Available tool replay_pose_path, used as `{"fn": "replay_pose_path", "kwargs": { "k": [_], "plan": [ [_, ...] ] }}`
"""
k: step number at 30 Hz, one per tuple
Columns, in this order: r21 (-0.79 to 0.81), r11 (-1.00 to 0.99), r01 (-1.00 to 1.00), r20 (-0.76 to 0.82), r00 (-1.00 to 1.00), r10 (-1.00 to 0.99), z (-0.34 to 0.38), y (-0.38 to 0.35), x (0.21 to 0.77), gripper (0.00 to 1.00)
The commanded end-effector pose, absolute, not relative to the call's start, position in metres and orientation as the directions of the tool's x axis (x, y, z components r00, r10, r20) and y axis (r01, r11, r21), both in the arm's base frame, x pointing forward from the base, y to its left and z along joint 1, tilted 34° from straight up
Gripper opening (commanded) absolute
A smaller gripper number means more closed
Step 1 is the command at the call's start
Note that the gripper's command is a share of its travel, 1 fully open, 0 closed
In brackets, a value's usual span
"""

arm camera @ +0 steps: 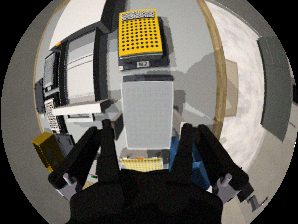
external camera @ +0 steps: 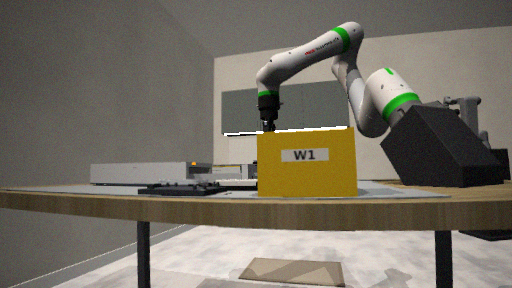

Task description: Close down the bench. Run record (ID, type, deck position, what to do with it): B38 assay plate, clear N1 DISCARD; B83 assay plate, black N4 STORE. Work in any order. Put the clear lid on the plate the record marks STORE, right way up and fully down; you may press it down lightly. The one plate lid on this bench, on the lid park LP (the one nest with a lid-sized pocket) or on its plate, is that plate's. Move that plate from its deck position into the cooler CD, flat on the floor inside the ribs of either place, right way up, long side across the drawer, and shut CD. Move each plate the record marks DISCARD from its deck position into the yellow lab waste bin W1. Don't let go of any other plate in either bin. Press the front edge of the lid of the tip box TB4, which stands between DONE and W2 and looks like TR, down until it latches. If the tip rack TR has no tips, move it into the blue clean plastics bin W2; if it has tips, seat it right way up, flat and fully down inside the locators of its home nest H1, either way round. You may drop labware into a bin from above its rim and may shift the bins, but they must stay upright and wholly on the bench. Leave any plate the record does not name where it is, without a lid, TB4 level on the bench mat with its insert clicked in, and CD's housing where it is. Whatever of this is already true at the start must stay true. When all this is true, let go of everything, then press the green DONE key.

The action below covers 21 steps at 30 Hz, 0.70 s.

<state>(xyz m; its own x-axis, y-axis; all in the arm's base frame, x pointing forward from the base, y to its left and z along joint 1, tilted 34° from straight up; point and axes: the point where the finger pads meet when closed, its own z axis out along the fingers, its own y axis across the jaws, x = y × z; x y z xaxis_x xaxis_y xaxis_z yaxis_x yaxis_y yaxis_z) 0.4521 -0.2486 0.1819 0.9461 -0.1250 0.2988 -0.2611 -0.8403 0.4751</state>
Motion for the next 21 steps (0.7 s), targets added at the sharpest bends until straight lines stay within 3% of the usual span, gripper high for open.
{"fn": "replay_pose_path", "kwargs": {
  "k": [1,21],
  "plan": [
    [0.475,-0.840,-0.261,0.299,0.946,-0.125,0.185,-0.247,0.452,0.00],
    [0.475,-0.840,-0.261,0.299,0.946,-0.125,0.205,-0.234,0.447,0.00]
  ]
}}
